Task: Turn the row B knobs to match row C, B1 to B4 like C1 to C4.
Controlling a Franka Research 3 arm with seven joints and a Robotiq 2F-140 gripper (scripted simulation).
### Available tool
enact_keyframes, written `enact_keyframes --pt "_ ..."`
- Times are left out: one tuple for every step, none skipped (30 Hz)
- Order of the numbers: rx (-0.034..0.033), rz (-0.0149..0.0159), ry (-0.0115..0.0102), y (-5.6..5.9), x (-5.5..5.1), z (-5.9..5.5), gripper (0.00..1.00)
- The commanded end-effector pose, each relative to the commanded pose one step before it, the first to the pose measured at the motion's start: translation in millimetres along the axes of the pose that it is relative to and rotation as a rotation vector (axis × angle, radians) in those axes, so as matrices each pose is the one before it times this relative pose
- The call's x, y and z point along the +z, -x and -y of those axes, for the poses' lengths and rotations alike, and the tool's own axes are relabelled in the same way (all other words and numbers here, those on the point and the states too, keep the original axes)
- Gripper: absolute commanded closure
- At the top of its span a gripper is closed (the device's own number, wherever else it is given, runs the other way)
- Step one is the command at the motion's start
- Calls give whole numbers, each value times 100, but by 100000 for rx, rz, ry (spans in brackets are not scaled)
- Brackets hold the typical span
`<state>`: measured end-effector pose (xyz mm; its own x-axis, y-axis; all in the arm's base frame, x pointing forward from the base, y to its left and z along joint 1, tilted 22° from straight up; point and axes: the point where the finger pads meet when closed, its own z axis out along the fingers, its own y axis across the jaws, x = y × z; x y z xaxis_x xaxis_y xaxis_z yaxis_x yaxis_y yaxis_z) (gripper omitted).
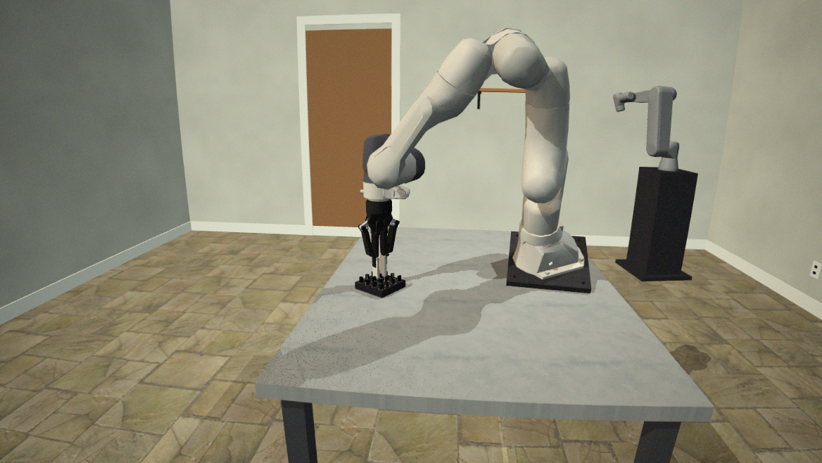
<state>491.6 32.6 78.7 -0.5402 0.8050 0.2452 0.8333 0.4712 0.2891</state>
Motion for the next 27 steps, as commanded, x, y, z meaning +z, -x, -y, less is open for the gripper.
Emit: enact_keyframes --pt "-390 -131 116 -81 -253 -2 88" --pt "0 0 0 0 -177 0 88" --pt "0 0 1 0 -212 0 88" --pt "0 0 -1 0 -240 1 88" --pt "0 0 1 0 -266 0 88" --pt "0 0 0 0 -283 0 88" --pt "0 0 0 0 0 0 88" --pt "0 0 0 0 0 0 88" --pt "0 0 0 0 -293 0 88" --pt "0 0 1 0 -297 -1 88" --pt "0 0 -1 0 -290 1 88" --pt "0 0 0 0 -277 0 88" --pt "0 0 0 0 -255 0 88" --pt "0 0 0 0 -227 0 88" --pt "0 0 0 0 -193 0 88" --pt "0 0 1 0 -156 0 88" --pt "0 0 0 0 -116 0 88" --pt "0 0 0 0 -78 0 88" --pt "0 0 0 0 -44 0 88" --pt "0 0 0 0 -18 0 88" --pt "0 0 0 0 -3 0 88" --pt "0 0 0 0 0 0 88" --pt "0 0 0 0 0 0 88" --pt "0 0 0 0 0 0 88" --pt "0 0 0 0 0 0 88" --pt "0 0 0 0 0 0 88" --pt "0 0 0 0 0 0 88"
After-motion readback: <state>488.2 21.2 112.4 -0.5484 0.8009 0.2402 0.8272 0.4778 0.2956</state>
